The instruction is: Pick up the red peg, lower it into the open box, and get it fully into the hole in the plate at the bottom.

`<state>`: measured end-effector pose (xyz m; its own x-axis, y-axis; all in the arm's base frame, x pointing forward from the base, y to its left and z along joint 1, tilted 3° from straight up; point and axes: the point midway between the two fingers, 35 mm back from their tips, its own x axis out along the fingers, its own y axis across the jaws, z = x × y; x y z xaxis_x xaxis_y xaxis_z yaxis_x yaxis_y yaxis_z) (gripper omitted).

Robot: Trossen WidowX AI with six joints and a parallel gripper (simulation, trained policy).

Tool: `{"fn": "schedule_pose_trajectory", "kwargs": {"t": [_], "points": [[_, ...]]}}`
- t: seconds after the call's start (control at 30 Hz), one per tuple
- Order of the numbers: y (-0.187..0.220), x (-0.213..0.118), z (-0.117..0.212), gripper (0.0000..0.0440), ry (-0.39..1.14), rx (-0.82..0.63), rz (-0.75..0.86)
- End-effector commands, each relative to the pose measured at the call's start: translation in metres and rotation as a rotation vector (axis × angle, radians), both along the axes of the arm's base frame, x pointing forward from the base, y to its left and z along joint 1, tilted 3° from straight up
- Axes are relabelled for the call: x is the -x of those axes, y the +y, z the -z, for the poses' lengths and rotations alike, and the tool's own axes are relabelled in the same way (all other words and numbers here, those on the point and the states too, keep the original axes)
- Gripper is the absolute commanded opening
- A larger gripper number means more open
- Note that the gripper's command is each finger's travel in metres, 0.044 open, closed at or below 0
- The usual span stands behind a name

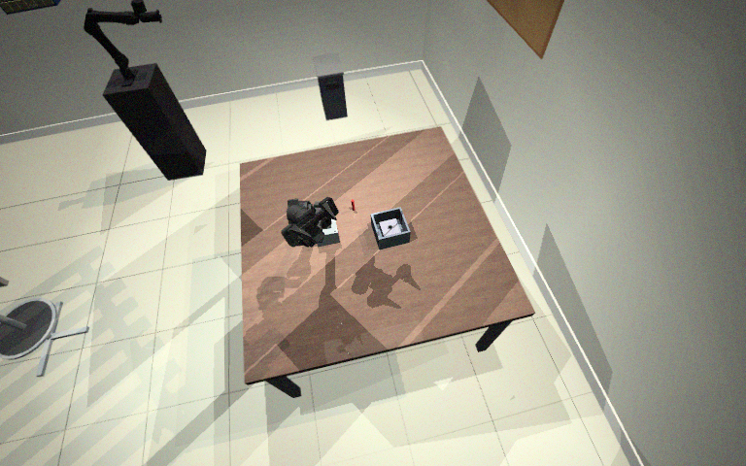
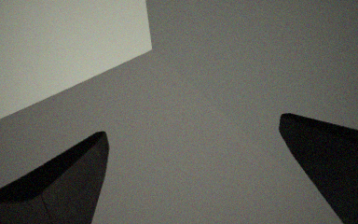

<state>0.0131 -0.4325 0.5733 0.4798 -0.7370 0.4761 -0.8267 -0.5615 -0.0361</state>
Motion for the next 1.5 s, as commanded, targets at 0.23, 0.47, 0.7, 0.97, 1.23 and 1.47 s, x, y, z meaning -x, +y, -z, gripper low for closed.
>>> {"fn": "schedule_pose_trajectory", "kwargs": {"t": [0.23,0.47,0.7,0.97,1.23,1.47], "points": [[0.126,0.005,-0.082,0.0440,0.016,0.386,0.061],[0.215,-0.006,-0.110,0.0440,0.064,0.624,0.086],[0.304,-0.028,-0.118,0.0440,0.136,0.857,0.100],[0.400,-0.064,-0.104,0.0440,0.244,1.115,0.105],[0.484,-0.107,-0.067,0.0440,0.369,1.366,0.092],[0.543,-0.146,-0.020,0.0440,0.491,1.579,0.078]]}}
